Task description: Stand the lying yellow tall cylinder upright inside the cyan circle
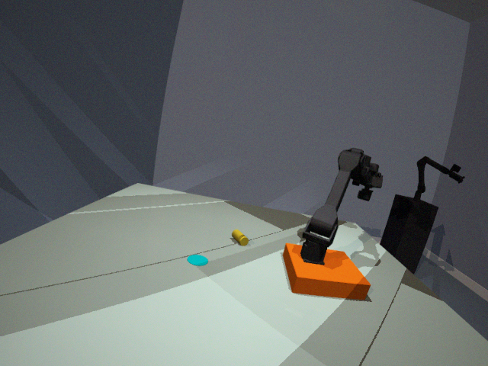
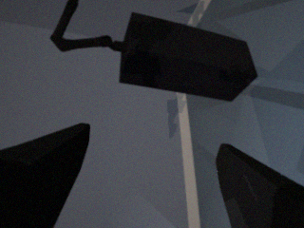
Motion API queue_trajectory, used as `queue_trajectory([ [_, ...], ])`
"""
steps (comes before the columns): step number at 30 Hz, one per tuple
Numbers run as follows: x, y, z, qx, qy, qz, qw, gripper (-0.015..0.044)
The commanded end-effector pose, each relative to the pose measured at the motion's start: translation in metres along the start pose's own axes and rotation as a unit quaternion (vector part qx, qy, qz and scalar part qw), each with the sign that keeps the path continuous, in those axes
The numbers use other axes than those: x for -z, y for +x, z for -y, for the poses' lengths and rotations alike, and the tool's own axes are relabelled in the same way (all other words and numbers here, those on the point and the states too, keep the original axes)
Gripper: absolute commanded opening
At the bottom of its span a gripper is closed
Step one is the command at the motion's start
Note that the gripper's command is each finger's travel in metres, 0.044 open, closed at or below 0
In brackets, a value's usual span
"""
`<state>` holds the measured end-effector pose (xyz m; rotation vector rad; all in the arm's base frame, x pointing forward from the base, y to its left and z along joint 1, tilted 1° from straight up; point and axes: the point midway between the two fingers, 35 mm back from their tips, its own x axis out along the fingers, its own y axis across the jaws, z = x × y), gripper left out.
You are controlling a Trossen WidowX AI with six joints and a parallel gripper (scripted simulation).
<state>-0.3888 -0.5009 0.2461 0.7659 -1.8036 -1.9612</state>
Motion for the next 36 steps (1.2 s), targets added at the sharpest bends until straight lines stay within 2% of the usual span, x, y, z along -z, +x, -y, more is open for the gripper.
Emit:
queue_trajectory([
  [1, 0.065, -0.033, 0.016, 0.043, -0.068, -0.068, 0.994, 0.0309],
  [10, 0.18, -0.126, 0.054, 0.106, -0.216, -0.213, 0.947, 0.0309],
  [19, 0.254, -0.245, 0.095, 0.137, -0.364, -0.351, 0.852, 0.0309],
  [27, 0.282, -0.359, 0.132, 0.139, -0.486, -0.461, 0.729, 0.0309],
  [36, 0.271, -0.483, 0.169, 0.117, -0.604, -0.56, 0.555, 0.0309],
])
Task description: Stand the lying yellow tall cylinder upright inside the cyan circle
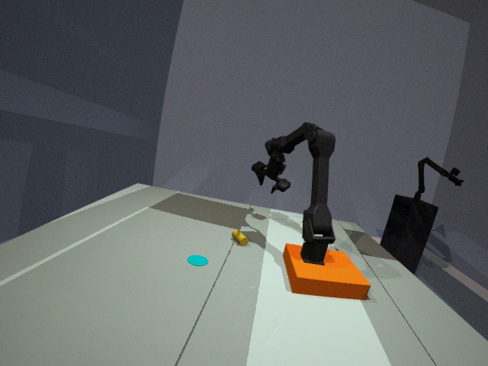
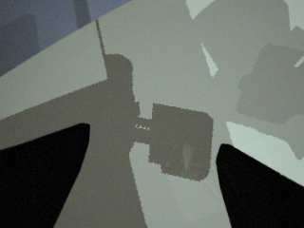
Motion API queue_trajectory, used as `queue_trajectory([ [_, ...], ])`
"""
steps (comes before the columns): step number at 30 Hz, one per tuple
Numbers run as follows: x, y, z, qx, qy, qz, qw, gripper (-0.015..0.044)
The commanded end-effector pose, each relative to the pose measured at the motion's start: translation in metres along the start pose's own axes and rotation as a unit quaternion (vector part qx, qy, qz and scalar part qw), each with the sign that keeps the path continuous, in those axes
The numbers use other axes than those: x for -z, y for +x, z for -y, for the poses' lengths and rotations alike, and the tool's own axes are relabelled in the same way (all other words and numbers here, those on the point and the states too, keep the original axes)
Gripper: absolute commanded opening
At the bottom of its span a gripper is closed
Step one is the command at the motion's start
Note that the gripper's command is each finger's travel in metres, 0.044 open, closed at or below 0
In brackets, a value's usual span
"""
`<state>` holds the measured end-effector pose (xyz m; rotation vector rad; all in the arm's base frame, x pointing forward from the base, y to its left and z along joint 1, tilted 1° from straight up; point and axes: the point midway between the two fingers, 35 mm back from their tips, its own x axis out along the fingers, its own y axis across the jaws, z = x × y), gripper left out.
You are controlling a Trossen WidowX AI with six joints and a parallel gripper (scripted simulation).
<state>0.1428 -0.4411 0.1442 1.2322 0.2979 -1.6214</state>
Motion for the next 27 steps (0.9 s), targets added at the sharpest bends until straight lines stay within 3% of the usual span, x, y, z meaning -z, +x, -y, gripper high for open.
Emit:
queue_trajectory([
  [1, 0.058, -0.018, -0.007, 0.006, -0.095, -0.06, 0.994, 0.0309],
  [9, 0.154, -0.06, -0.001, 0.014, -0.272, -0.159, 0.949, 0.0309],
  [18, 0.24, -0.115, 0.036, 0.023, -0.46, -0.254, 0.85, 0.0309],
  [22, 0.26, -0.133, 0.052, 0.025, -0.512, -0.279, 0.812, 0.0309],
  [27, 0.262, -0.135, 0.054, 0.026, -0.519, -0.282, 0.807, 0.0309],
])
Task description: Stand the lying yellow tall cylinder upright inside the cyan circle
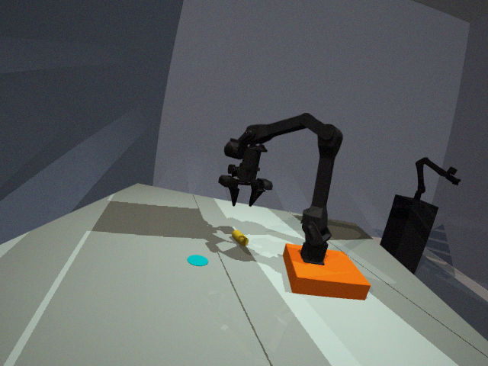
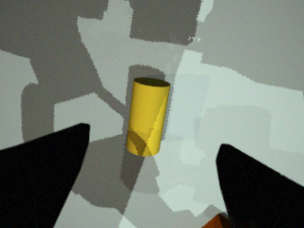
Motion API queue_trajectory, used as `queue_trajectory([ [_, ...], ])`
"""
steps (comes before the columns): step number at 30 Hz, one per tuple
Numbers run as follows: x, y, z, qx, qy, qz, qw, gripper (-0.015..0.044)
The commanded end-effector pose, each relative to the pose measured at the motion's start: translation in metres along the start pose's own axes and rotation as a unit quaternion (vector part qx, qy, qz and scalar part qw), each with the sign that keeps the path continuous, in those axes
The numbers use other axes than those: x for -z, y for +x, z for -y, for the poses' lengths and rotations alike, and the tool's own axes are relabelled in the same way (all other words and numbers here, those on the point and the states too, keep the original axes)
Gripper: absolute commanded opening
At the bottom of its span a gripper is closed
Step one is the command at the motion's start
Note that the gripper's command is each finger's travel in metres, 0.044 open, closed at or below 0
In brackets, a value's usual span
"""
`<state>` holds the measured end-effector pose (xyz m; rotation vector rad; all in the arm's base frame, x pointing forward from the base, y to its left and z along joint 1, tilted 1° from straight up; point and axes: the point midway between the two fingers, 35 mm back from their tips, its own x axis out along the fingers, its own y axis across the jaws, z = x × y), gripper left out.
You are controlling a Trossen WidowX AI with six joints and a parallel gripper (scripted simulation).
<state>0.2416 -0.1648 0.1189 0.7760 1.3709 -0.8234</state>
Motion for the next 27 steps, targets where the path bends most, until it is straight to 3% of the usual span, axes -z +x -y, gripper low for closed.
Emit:
queue_trajectory([
  [1, 0.007, -0.001, -0.001, 0.0, -0.013, -0.009, 1.0, 0.0309],
  [3, 0.006, 0.012, -0.002, 0.0, -0.013, -0.009, 1.0, 0.0309],
  [9, 0.009, 0.106, -0.001, 0.0, -0.013, -0.009, 1.0, 0.0309],
  [15, 0.01, 0.11, -0.001, 0.0, -0.013, -0.009, 1.0, 0.0309],
  [23, 0.01, 0.11, -0.001, 0.0, -0.013, -0.009, 1.0, 0.0105],
  [27, 0.01, 0.11, -0.001, 0.0, -0.013, -0.009, 1.0, 0.0105],
])
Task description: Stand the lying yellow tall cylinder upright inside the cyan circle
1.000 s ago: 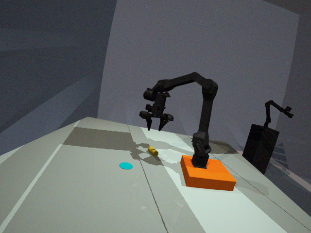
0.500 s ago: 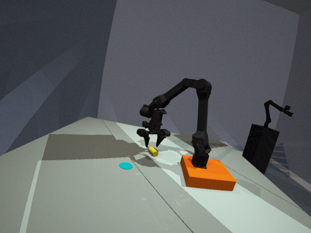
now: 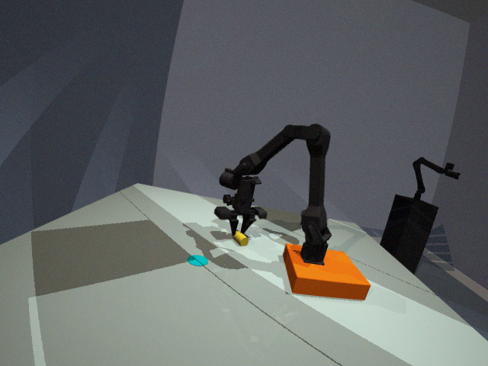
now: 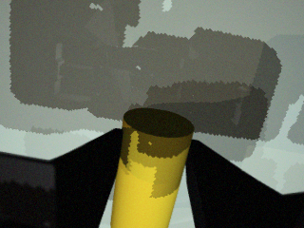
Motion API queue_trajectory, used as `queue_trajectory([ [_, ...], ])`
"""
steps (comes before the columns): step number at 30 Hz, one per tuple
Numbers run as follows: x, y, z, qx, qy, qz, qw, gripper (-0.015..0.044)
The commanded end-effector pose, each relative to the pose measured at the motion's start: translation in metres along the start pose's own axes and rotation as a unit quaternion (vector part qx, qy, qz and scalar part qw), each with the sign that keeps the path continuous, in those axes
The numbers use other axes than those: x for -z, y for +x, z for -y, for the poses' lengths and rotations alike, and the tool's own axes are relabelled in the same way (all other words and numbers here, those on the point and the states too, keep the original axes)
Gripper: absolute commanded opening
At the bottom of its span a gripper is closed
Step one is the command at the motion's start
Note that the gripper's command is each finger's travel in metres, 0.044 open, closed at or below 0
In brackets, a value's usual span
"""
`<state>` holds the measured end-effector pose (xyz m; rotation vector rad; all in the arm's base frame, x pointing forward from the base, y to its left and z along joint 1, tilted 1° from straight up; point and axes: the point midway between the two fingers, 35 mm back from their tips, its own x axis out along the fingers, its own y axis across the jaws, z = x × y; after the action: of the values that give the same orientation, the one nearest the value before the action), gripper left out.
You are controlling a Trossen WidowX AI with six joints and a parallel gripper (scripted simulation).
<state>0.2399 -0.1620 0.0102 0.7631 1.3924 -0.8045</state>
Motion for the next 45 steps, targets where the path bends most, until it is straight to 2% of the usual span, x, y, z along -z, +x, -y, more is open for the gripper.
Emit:
queue_trajectory([
  [1, 0.0, 0.001, 0.0, -0.001, -0.002, -0.002, 1.0, 0.0105],
  [36, -0.001, -0.107, 0.0, -0.001, -0.002, -0.002, 1.0, 0.0105],
  [45, 0.002, -0.11, -0.009, -0.006, -0.034, 0.001, 0.999, 0.0105],
])
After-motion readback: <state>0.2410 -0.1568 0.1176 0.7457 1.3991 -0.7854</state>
